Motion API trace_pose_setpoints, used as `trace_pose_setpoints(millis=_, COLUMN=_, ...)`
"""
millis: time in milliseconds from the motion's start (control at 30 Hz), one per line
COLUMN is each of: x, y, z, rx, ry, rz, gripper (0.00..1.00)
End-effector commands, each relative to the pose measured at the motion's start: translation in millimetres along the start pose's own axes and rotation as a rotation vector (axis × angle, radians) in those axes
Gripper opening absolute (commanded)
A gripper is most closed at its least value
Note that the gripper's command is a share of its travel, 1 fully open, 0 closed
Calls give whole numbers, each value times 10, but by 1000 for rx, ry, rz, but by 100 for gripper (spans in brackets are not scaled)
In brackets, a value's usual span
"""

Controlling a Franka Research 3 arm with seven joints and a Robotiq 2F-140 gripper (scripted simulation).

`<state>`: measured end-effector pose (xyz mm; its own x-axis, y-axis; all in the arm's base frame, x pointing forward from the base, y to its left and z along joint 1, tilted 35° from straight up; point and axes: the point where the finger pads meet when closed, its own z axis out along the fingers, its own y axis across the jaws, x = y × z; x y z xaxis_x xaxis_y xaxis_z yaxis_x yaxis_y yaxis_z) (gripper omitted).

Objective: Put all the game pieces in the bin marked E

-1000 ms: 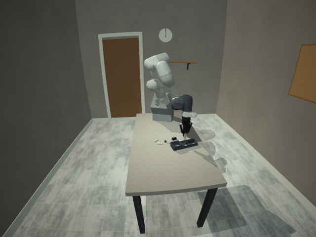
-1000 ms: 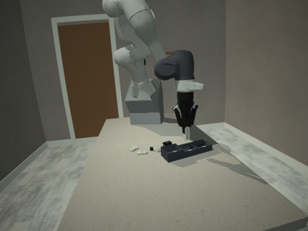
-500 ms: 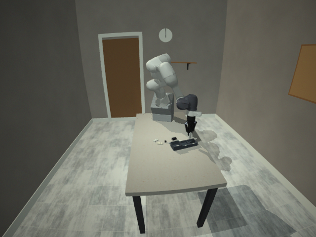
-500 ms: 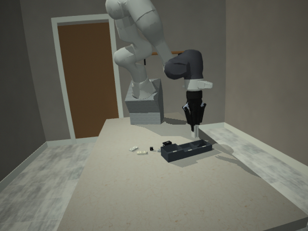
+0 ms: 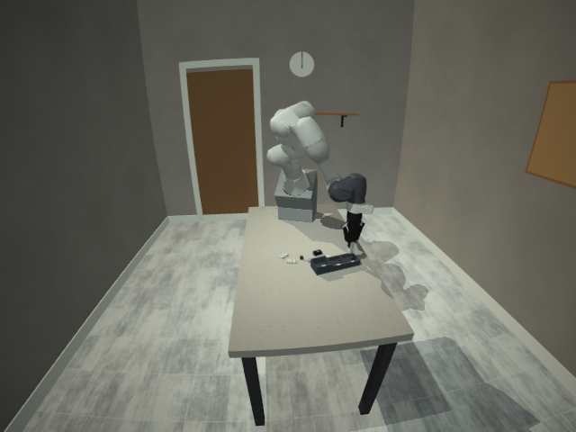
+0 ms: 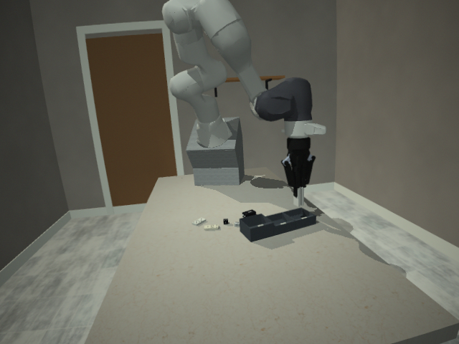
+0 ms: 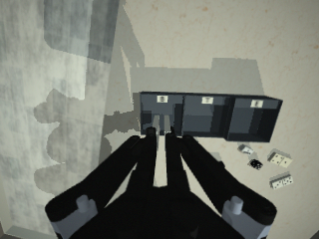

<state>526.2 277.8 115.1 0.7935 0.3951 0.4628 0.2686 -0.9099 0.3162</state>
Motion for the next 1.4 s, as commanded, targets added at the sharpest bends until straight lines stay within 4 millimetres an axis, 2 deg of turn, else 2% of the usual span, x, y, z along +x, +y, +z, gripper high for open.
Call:
trace_pose_setpoints(millis=0, x=10, y=23, z=81, rx=-8, ry=4, rz=35, gripper=5)
trace_pose_setpoints(millis=567, x=11, y=27, z=481, rx=-8, ry=4, rz=35, gripper=5)
trace_pose_setpoints(millis=1367, x=11, y=27, z=488, rx=-8, ry=4, rz=35, gripper=5)
